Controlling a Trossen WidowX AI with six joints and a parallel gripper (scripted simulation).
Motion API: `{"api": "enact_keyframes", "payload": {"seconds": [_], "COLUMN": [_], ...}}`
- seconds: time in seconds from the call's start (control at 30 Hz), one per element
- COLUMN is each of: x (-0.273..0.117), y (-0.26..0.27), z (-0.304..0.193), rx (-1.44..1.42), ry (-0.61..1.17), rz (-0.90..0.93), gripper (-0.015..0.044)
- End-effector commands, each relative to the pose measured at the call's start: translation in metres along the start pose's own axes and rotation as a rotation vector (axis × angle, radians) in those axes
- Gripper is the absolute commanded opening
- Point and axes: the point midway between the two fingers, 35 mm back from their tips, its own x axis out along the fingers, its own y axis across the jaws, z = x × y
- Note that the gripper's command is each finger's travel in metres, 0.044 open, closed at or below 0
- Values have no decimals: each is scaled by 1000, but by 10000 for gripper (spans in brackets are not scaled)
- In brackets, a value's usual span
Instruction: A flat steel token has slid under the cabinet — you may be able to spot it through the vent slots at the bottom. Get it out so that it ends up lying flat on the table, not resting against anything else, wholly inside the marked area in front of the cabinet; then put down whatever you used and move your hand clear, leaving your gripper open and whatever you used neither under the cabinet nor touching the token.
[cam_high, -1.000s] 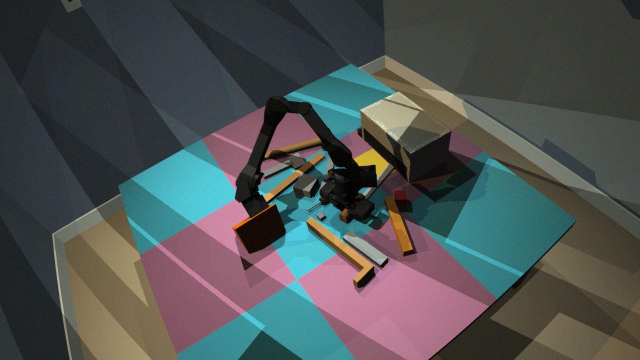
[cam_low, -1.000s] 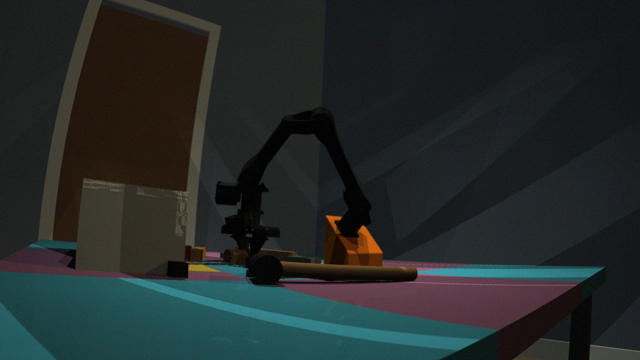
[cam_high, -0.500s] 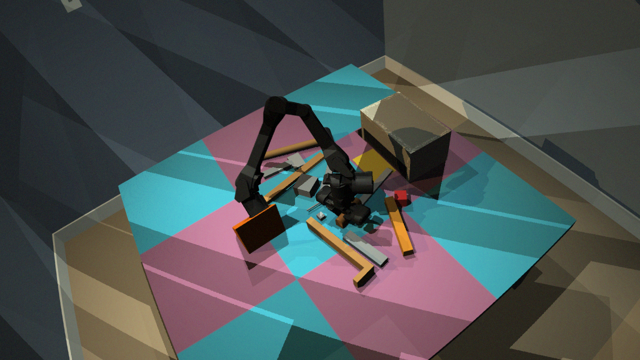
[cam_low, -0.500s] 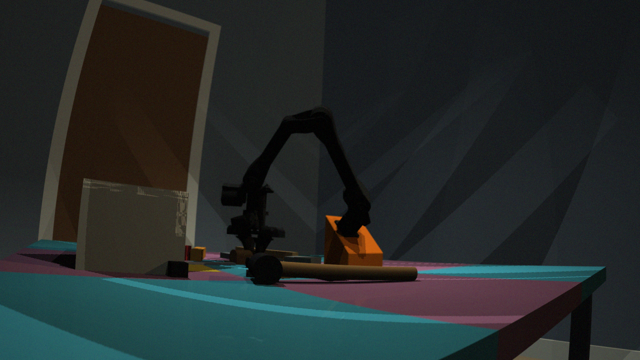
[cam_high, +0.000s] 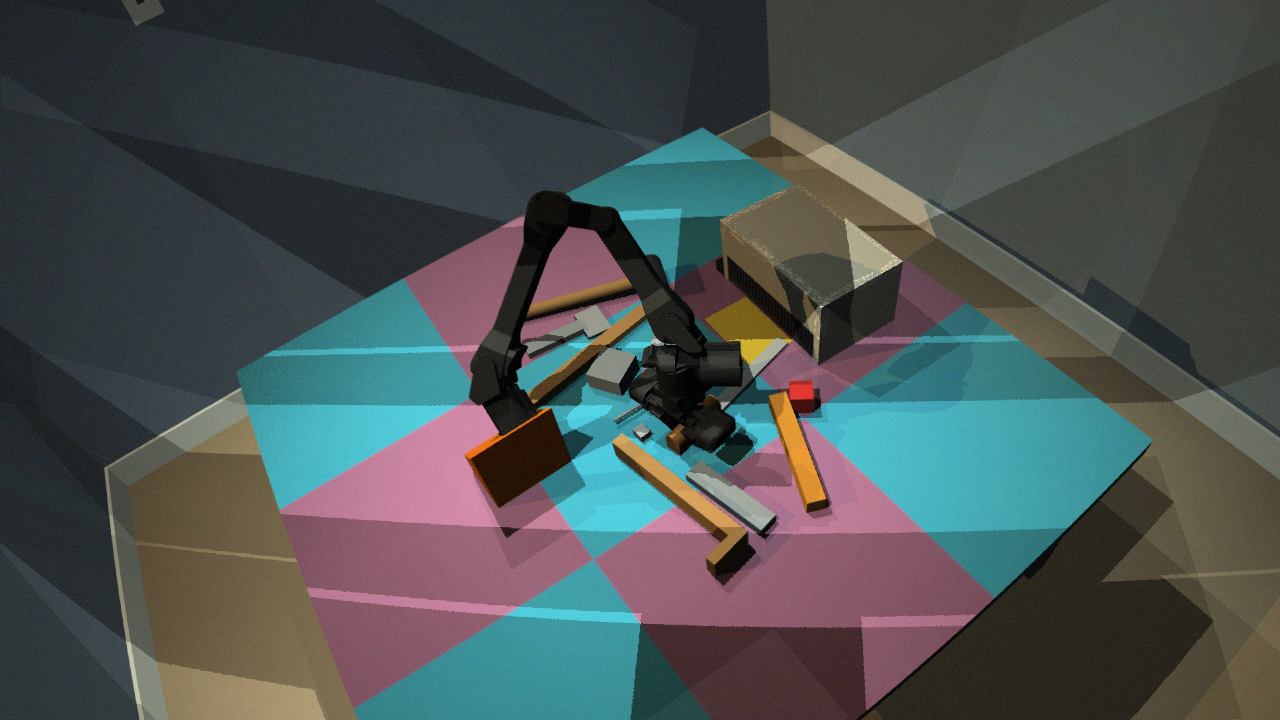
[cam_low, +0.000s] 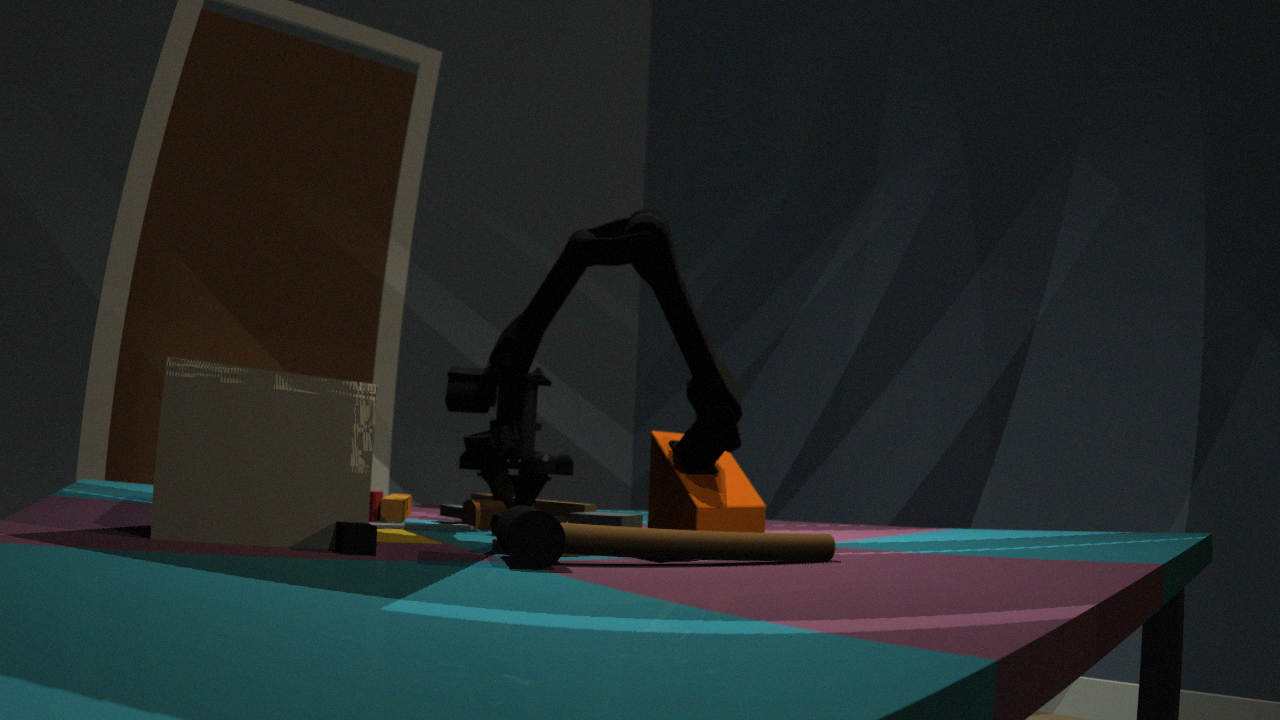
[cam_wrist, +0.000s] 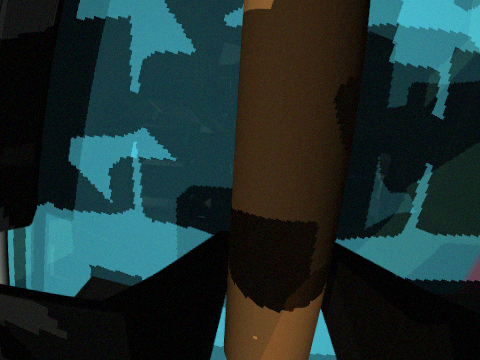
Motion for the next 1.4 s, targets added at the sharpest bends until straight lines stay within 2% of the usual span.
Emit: {"api": "enact_keyframes", "payload": {"seconds": [0.0,0.53,0.8,0.93,1.03,1.37], "x": [-2,-3,-1,-2,-1,-1], "y": [4,19,18,18,18,18], "z": [-1,-3,-4,-4,-4,-5], "rx": [16,43,43,43,43,42], "ry": [0,1,6,5,2,1], "rz": [-3,0,3,3,1,0], "gripper": [0,0,200,200,270,270]}}
